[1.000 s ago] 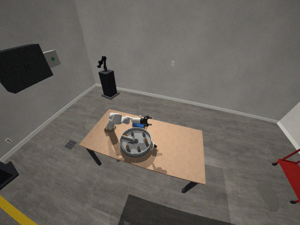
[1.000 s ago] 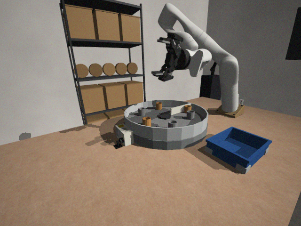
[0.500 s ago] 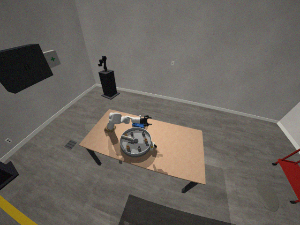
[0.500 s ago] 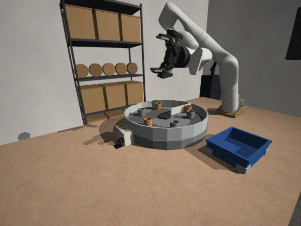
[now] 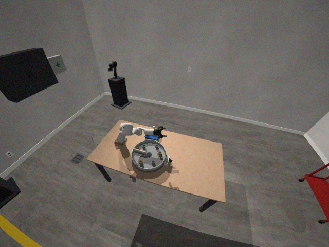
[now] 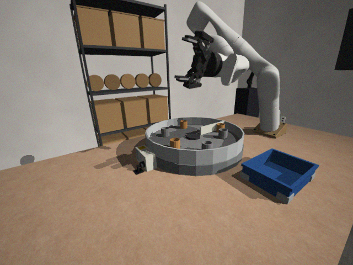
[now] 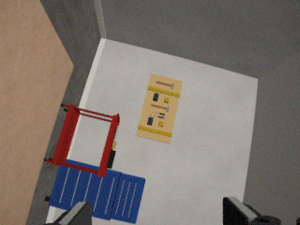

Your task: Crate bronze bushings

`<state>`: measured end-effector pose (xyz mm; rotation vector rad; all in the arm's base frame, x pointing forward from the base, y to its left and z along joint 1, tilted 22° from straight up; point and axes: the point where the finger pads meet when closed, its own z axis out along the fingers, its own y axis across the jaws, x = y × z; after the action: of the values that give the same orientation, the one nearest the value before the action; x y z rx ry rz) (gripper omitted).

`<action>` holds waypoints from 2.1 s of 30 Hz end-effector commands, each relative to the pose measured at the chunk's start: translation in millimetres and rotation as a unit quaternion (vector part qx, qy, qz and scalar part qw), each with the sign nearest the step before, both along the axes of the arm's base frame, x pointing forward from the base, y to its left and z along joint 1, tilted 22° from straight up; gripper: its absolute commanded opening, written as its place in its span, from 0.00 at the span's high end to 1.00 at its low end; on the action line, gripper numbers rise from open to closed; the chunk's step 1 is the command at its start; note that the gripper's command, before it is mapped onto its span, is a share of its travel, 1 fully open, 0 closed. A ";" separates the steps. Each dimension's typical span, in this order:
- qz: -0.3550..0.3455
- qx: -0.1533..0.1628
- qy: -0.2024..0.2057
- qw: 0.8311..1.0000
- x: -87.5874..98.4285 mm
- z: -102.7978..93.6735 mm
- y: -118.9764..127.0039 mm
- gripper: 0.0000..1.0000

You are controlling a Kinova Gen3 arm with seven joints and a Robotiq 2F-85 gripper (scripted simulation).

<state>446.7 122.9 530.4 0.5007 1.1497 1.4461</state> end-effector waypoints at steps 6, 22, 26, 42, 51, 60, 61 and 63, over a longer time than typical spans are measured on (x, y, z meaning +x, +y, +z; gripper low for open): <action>0.009 -0.009 0.009 1.000 -52.9 -14.8 -2.8 0.00; -0.001 -0.001 -0.001 1.000 -55.3 -5.7 -7.9 0.00; -0.001 -0.001 -0.001 1.000 -55.3 -5.7 -7.9 0.00; -0.005 -0.002 -0.005 1.000 -53.0 -0.3 -10.1 0.00; -0.013 0.004 -0.013 1.000 -55.5 6.5 -13.4 0.00; -0.013 0.004 -0.013 1.000 -55.5 6.5 -13.4 0.00; -0.013 0.004 -0.013 1.000 -55.5 6.5 -13.4 0.00; -0.025 0.017 -0.026 0.999 -18.5 24.7 -16.3 0.00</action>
<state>438.2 104.9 558.8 0.5148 1.0546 1.4285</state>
